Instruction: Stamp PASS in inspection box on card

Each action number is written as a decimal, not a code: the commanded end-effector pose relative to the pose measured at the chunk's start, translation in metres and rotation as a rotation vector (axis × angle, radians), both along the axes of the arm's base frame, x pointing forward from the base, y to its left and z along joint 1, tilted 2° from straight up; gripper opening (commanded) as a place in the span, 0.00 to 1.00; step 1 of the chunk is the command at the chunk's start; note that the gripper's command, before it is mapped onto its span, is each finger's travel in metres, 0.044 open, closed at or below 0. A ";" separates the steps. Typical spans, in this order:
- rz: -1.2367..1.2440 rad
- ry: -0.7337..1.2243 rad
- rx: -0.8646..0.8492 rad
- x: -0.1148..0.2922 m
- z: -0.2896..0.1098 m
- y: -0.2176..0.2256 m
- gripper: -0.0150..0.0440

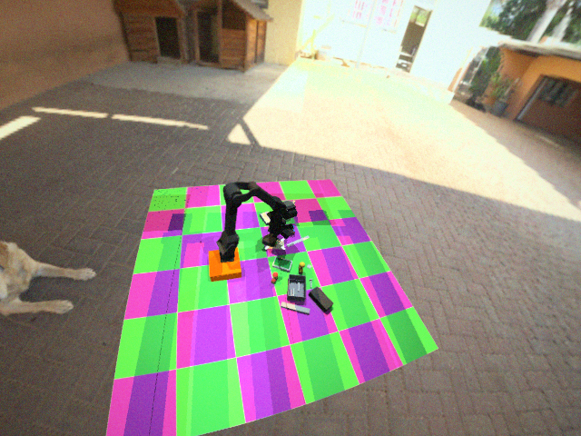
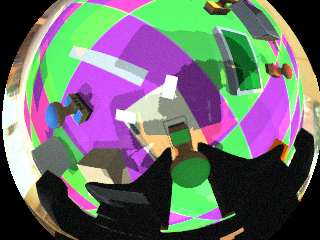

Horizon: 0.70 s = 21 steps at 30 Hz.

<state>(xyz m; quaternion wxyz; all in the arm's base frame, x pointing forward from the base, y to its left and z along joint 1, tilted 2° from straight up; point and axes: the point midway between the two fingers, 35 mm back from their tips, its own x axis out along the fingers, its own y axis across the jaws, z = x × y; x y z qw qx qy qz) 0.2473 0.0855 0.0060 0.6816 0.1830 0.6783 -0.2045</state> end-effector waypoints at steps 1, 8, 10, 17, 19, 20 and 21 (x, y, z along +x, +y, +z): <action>-0.004 -0.004 -0.002 0.001 0.003 0.000 0.25; -0.004 -0.004 -0.002 0.001 0.006 0.000 0.25; -0.004 -0.004 -0.002 0.001 0.008 0.000 0.25; -0.004 -0.005 -0.002 0.002 0.019 0.001 0.25; -0.004 -0.005 -0.002 0.003 0.022 0.001 0.25; -0.004 -0.005 -0.002 0.003 0.024 0.001 0.25; -0.004 -0.005 -0.002 0.003 0.025 0.001 0.25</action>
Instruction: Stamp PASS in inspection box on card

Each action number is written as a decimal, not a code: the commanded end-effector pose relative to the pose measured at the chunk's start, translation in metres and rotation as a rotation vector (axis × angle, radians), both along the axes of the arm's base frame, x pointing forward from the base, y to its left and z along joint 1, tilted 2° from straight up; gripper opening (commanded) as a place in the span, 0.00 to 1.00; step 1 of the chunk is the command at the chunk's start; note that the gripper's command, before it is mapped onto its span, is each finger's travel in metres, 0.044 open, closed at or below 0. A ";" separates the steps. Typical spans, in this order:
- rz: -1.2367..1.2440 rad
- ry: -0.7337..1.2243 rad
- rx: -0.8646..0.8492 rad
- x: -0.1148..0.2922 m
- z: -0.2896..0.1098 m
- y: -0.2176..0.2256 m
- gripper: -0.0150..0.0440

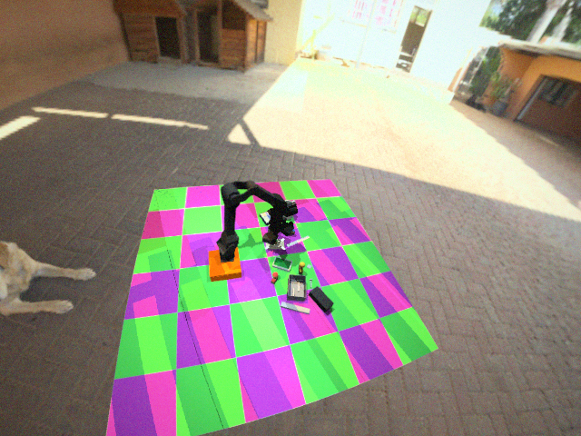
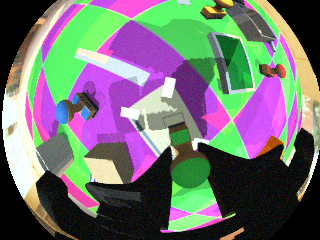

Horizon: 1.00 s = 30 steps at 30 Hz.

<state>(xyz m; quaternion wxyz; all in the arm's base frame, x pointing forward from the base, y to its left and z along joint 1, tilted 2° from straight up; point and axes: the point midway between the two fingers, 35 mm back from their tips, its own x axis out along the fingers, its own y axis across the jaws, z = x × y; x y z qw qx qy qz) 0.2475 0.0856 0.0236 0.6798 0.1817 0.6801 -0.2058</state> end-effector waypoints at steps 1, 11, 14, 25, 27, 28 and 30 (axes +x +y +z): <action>-0.004 -0.011 0.000 0.003 0.009 0.001 0.25; -0.004 -0.011 0.000 0.003 0.026 0.001 0.25; -0.004 -0.011 0.000 0.002 0.031 0.001 0.25; -0.004 -0.011 0.000 0.001 0.048 0.000 0.25; -0.004 -0.011 0.000 0.001 0.050 0.000 0.25; -0.004 -0.011 0.000 0.001 0.050 0.000 0.25; -0.004 -0.011 0.000 0.004 0.050 0.000 0.25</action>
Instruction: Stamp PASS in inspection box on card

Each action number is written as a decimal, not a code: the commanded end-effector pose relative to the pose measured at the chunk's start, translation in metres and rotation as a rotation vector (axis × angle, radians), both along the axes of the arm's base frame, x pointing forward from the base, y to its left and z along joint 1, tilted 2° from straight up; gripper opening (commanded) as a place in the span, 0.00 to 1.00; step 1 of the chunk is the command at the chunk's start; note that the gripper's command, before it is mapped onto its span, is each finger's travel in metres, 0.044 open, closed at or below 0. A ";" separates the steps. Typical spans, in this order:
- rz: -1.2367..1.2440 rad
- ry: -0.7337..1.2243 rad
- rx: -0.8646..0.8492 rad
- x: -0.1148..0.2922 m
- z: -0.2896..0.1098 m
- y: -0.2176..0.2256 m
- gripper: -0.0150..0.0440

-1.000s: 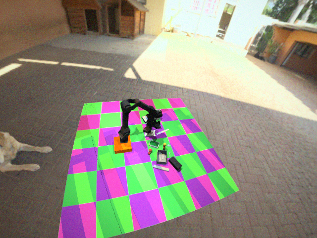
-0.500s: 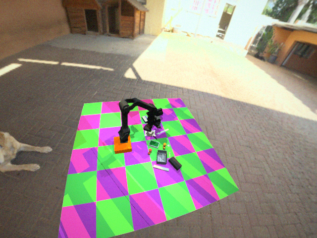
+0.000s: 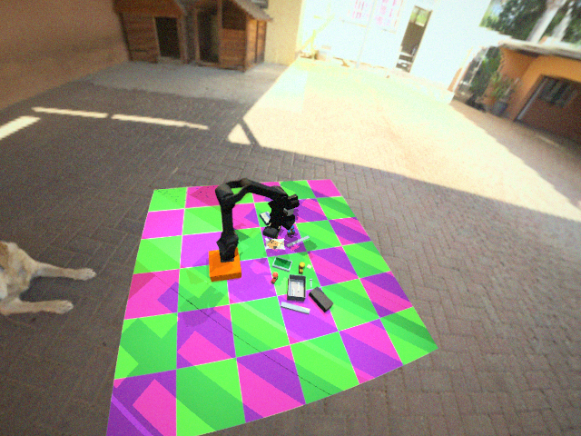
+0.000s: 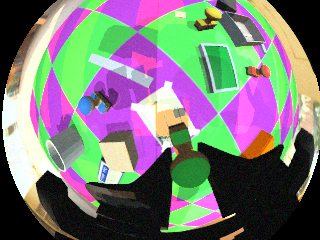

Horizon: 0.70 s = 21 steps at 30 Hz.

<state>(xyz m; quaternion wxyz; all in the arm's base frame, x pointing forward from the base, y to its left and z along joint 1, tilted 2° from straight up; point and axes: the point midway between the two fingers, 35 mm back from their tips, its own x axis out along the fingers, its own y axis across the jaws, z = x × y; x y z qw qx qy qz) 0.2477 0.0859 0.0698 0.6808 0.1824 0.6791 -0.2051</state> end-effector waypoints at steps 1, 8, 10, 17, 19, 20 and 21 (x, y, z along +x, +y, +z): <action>-0.004 -0.008 -0.001 0.008 0.004 -0.001 0.25; -0.003 -0.011 -0.001 0.040 0.008 -0.010 0.25; -0.003 -0.012 -0.002 0.049 0.009 -0.013 0.25; -0.002 -0.015 -0.003 0.080 0.010 -0.026 0.25; -0.001 -0.016 -0.004 0.088 0.009 -0.031 0.25; -0.001 -0.016 -0.004 0.093 0.009 -0.033 0.25; -0.001 -0.016 -0.004 0.097 0.009 -0.035 0.25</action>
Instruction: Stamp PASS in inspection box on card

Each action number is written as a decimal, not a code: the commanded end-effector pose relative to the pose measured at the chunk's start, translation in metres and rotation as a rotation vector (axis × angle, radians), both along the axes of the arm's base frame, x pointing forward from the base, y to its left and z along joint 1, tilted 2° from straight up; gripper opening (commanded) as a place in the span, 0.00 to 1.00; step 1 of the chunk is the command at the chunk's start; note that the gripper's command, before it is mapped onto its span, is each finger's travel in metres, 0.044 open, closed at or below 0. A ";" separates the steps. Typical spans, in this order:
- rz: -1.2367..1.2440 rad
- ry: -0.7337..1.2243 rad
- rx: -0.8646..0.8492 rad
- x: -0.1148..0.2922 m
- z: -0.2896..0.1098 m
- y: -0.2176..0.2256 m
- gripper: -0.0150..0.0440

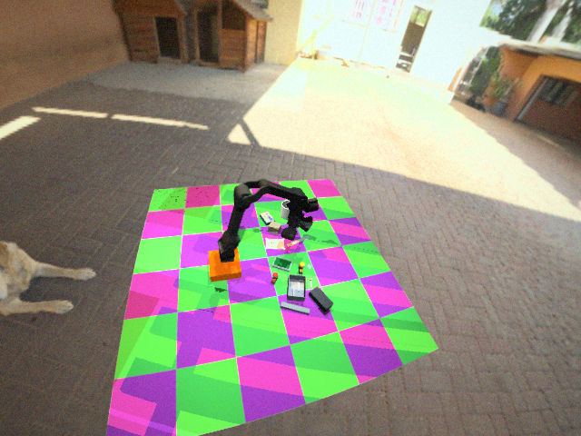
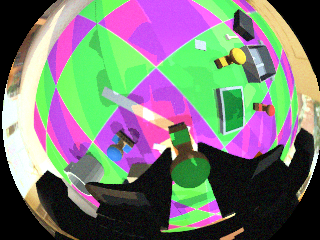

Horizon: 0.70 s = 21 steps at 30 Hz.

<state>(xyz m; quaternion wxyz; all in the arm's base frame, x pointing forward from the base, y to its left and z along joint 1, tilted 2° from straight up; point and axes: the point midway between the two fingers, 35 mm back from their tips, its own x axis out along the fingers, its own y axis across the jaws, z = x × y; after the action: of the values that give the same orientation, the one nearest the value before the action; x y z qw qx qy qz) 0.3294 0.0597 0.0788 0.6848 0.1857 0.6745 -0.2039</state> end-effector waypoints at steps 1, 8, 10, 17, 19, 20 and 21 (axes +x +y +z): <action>0.002 -0.003 -0.007 0.019 0.000 -0.012 0.25; 0.003 -0.005 -0.009 0.042 -0.003 -0.027 0.25; 0.003 -0.005 -0.009 0.042 -0.003 -0.027 0.25; 0.003 -0.005 -0.009 0.043 -0.012 -0.027 0.25; 0.003 -0.005 -0.009 0.043 -0.015 -0.027 0.25; 0.003 -0.005 -0.009 0.043 -0.017 -0.027 0.25; 0.003 -0.005 -0.009 0.043 -0.018 -0.027 0.25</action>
<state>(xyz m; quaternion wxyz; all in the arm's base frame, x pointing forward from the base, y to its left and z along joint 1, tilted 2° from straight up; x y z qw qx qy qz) 0.3729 0.0342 0.0679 0.6887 0.1863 0.6703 -0.2044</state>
